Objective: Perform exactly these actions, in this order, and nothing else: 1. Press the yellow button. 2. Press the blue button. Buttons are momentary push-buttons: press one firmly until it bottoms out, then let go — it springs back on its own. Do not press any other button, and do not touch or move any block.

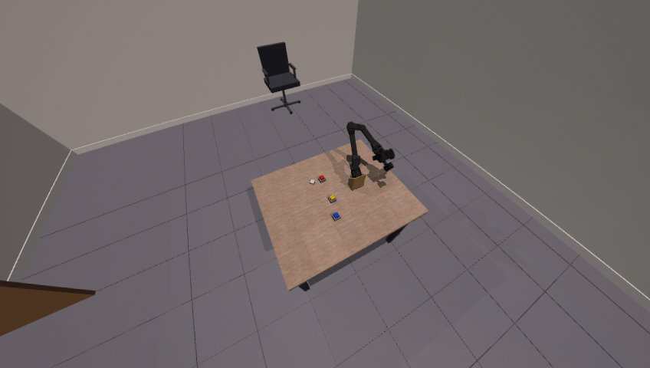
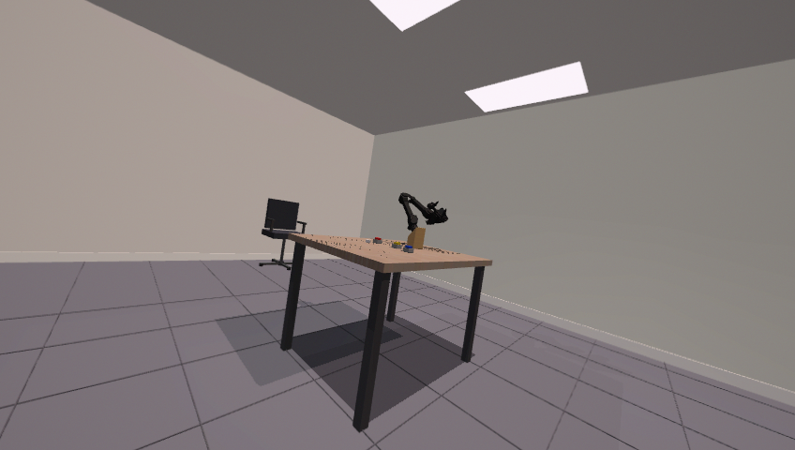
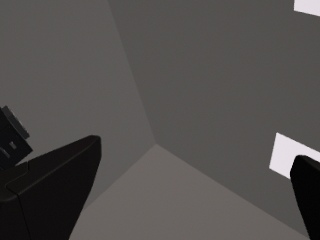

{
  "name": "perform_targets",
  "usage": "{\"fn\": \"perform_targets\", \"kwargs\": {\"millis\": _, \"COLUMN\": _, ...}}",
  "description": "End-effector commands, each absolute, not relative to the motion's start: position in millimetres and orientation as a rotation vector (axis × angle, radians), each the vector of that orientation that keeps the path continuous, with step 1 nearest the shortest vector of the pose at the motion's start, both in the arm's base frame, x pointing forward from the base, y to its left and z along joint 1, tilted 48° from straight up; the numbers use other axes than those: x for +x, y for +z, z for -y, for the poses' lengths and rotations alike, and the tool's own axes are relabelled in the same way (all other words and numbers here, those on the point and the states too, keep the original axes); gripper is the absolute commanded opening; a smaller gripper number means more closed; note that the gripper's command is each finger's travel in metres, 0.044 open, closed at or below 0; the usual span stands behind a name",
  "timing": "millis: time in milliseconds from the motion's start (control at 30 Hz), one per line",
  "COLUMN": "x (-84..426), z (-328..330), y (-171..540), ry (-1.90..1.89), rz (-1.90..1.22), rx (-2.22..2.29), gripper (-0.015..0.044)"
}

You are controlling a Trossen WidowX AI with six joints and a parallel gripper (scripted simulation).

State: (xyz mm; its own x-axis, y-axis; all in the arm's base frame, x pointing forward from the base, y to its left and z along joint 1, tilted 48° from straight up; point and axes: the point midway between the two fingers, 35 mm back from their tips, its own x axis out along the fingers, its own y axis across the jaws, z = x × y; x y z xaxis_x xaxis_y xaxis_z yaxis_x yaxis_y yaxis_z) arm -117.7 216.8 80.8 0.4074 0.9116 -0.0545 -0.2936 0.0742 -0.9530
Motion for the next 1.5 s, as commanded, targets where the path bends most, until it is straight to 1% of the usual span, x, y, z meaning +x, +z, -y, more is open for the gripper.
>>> {"fn": "perform_targets", "kwargs": {"millis": 0, "x": -116.3, "z": -217.8, "y": 80.4, "ry": 1.014, "rz": 0.678, "rx": -1.152, "gripper": 0.04}}
{"fn": "perform_targets", "kwargs": {"millis": 100, "x": -95.0, "z": -231.4, "y": 74.6, "ry": 0.945, "rz": 0.568, "rx": -1.206, "gripper": 0.04}}
{"fn": "perform_targets", "kwargs": {"millis": 367, "x": -12.4, "z": -258.0, "y": 54.9, "ry": 0.69, "rz": 0.168, "rx": -1.32, "gripper": 0.04}}
{"fn": "perform_targets", "kwargs": {"millis": 667, "x": 84.4, "z": -247.8, "y": 34.2, "ry": 0.371, "rz": -0.299, "rx": -1.323, "gripper": 0.04}}
{"fn": "perform_targets", "kwargs": {"millis": 900, "x": 151.1, "z": -211.9, "y": 20.5, "ry": 0.103, "rz": -0.661, "rx": -1.234, "gripper": 0.04}}
{"fn": "perform_targets", "kwargs": {"millis": 1100, "x": 195.4, "z": -166.3, "y": 10.9, "ry": -0.138, "rz": -0.958, "rx": -1.095, "gripper": 0.04}}
{"fn": "perform_targets", "kwargs": {"millis": 1267, "x": 221.0, "z": -121.5, "y": 4.5, "ry": -0.345, "rz": -1.192, "rx": -0.937, "gripper": 0.04}}
{"fn": "perform_targets", "kwargs": {"millis": 1467, "x": 237.4, "z": -64.4, "y": -0.8, "ry": -0.597, "rz": -1.447, "rx": -0.697, "gripper": 0.04}}
